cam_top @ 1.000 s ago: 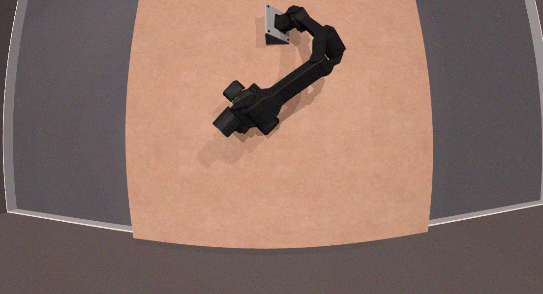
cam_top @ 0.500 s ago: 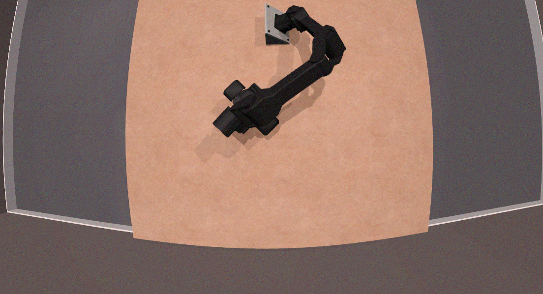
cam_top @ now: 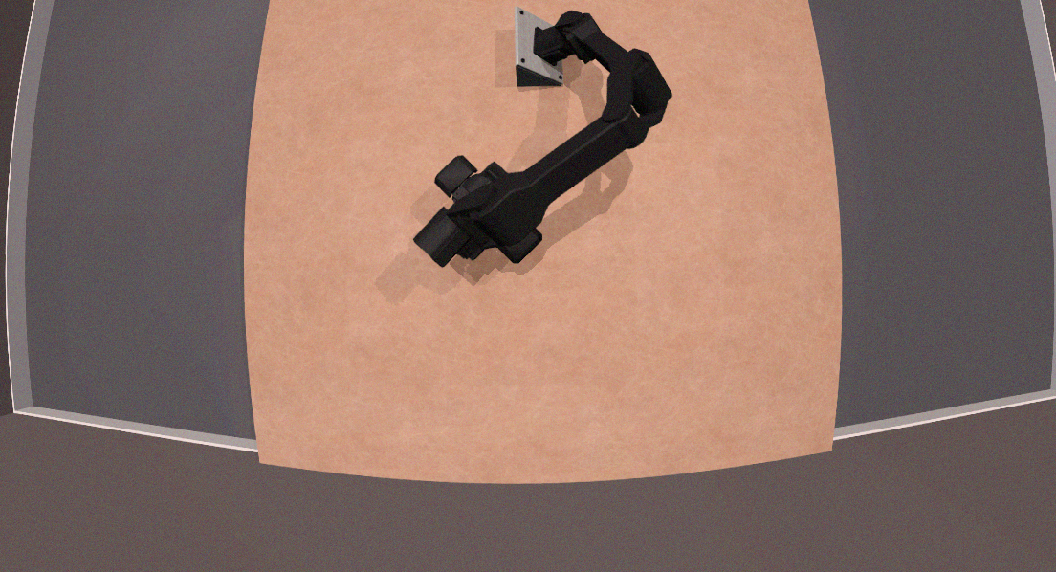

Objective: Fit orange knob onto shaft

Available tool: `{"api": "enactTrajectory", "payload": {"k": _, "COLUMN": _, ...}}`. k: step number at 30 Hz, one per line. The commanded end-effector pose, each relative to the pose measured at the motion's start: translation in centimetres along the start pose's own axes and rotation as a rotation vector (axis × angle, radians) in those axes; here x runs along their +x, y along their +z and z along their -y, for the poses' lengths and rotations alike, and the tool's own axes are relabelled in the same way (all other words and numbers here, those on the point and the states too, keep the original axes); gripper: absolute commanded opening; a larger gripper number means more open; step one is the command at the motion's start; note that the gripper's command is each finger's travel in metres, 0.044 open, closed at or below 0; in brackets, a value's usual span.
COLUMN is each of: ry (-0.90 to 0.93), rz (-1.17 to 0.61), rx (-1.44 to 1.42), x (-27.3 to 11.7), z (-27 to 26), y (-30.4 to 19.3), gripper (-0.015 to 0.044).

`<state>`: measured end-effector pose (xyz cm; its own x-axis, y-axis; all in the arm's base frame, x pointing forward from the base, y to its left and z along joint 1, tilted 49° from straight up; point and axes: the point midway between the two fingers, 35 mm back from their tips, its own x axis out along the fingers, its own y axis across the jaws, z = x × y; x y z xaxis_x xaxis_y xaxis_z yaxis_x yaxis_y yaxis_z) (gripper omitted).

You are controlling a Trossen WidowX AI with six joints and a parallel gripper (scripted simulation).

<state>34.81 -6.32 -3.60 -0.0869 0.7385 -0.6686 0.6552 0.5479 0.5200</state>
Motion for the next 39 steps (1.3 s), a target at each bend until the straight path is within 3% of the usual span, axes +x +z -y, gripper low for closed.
{"api": "enactTrajectory", "payload": {"k": 1, "ry": -0.003, "rz": 0.004, "rx": -0.011, "x": -0.53, "z": 0.23, "y": 0.09, "gripper": 0.0000}}
{"api": "enactTrajectory", "payload": {"k": 39, "ry": -0.003, "rz": 0.003, "rx": -0.061, "x": 0.03, "z": 0.10, "y": 0.08, "gripper": 0.0000}}
